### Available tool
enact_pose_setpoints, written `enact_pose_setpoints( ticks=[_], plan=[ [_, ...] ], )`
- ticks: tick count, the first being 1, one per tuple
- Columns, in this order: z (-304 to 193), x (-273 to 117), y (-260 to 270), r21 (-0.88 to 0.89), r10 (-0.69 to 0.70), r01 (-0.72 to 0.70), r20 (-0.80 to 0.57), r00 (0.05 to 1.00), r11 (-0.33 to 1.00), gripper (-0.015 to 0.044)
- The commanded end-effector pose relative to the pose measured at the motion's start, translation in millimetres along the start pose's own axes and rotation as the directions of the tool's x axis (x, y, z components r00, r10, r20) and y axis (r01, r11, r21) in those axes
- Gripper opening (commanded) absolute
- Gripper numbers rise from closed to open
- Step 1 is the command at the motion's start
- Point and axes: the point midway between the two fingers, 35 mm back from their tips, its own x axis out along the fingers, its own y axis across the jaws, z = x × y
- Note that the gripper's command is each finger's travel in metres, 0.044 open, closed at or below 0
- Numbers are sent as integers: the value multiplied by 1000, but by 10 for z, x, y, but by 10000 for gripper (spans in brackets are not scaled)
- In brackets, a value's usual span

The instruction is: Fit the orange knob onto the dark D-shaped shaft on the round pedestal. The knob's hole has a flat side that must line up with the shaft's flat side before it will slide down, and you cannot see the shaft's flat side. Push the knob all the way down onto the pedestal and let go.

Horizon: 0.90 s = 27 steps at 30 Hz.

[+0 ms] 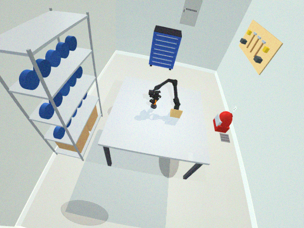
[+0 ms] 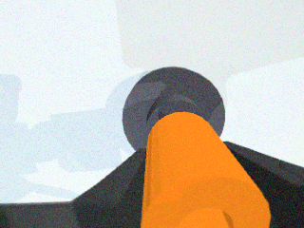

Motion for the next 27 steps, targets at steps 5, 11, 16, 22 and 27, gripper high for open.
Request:
enact_pose_setpoints(
  ticks=[5,11,16,22,27],
  plan=[
    [9,19,0,4,-1,1,2,1000,1000,0],
    [8,23,3,4,-1,1,2,1000,1000,0],
    [8,27,3,-11,-1,1,2,1000,1000,0],
    [8,27,3,-11,-1,1,2,1000,1000,0],
    [8,28,3,-2,-1,1,2,1000,1000,0]
  ],
)
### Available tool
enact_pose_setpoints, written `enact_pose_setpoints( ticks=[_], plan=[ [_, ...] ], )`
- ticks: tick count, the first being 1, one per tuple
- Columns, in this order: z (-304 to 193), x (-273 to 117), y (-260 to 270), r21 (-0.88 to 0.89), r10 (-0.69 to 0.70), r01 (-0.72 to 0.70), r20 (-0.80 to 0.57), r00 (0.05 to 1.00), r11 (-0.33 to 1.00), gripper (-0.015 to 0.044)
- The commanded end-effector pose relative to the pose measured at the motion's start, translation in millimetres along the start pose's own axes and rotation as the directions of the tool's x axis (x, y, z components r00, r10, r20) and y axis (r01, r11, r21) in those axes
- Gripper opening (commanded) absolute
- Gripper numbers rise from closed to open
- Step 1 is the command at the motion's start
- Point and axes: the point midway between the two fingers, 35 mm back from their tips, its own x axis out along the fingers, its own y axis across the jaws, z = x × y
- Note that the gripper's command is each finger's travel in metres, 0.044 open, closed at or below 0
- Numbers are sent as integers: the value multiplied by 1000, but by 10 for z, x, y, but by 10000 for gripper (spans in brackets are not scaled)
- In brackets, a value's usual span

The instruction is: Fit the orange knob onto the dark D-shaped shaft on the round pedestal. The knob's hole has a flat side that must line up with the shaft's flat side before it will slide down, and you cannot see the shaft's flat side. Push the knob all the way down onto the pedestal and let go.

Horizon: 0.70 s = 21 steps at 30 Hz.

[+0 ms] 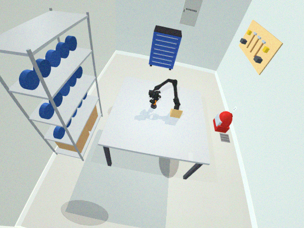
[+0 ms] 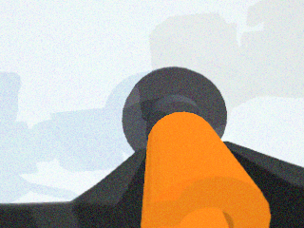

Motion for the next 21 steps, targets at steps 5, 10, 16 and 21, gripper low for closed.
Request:
enact_pose_setpoints(
  ticks=[5,10,16,21],
  plan=[
    [6,7,0,49,-1,1,4,1000,999,0],
    [6,7,0,40,-1,1,4,1000,999,0],
    [6,10,0,-17,-1,1,4,1000,1000,0],
    [10,16,-2,12,-1,1,4,1000,1000,0]
  ],
)
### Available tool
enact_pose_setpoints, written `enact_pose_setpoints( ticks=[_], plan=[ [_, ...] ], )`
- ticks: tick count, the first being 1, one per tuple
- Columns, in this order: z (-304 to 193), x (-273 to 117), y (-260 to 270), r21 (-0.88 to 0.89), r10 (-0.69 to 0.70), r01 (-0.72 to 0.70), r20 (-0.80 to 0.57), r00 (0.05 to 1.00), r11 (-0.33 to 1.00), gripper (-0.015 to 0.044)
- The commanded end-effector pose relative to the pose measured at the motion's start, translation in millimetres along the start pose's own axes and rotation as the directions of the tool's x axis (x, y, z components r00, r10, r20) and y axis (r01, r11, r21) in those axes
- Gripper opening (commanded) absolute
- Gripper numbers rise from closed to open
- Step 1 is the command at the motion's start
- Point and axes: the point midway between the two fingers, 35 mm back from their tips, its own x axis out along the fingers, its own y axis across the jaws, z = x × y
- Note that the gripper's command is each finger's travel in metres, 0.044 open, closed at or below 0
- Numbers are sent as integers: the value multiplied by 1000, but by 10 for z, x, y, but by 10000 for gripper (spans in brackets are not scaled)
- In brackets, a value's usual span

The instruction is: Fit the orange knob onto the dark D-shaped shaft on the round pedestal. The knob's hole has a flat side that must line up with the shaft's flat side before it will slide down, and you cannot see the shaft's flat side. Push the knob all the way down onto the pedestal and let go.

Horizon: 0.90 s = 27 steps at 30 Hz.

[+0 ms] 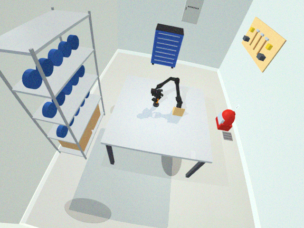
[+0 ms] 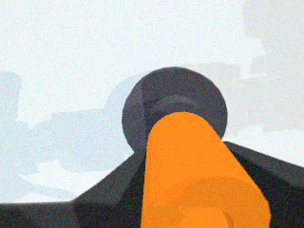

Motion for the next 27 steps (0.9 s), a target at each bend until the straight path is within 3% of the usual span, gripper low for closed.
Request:
enact_pose_setpoints(
  ticks=[1,7,27],
  plan=[
    [10,5,-2,11,-1,1,4,1000,1000,0],
    [12,6,-2,-35,-1,2,4,1000,999,0],
    [6,134,-3,60,0,0,-1,1000,998,0]
  ],
)
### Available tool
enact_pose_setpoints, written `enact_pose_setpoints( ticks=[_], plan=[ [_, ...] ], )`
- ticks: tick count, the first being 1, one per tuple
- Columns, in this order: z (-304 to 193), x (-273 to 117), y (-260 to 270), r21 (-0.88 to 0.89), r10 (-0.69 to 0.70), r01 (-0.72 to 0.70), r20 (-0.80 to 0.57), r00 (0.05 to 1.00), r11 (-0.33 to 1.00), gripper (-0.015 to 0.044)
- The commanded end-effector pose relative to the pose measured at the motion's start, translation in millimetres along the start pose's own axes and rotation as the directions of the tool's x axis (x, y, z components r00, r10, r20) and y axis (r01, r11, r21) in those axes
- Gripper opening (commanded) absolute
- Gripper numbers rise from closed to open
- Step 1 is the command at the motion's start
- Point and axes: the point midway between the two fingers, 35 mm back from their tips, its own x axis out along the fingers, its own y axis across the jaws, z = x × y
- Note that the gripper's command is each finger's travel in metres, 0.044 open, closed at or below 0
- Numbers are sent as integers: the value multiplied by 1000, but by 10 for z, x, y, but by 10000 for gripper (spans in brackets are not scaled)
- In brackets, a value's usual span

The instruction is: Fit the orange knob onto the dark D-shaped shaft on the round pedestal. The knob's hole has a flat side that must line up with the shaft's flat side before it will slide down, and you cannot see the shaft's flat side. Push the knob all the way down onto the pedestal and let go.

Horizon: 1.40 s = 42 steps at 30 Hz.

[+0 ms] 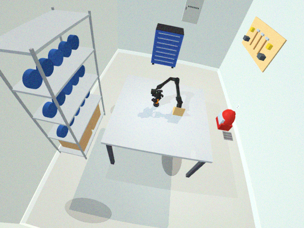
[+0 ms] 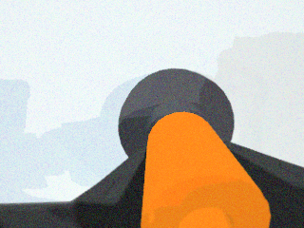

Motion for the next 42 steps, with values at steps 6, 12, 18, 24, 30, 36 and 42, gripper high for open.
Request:
enact_pose_setpoints(
  ticks=[6,12,18,24,30,36,42],
  plan=[
    [-1,-6,2,-2,0,0,0,1000,1000,26],
    [-1,-6,2,-2,0,0,0,1000,1000,184],
    [-1,-6,2,-2,0,0,0,1000,1000,341],
    [-1,-6,2,-2,0,0,0,1000,1000,440],
    [7,-105,18,-2,2,-3,-1,1000,1000,440],
    [-6,-933,14,-3,3,-3,-2,1000,1000,440],
    [14,-960,42,-3,3,-3,-2,1000,1000,440]
  ],
)
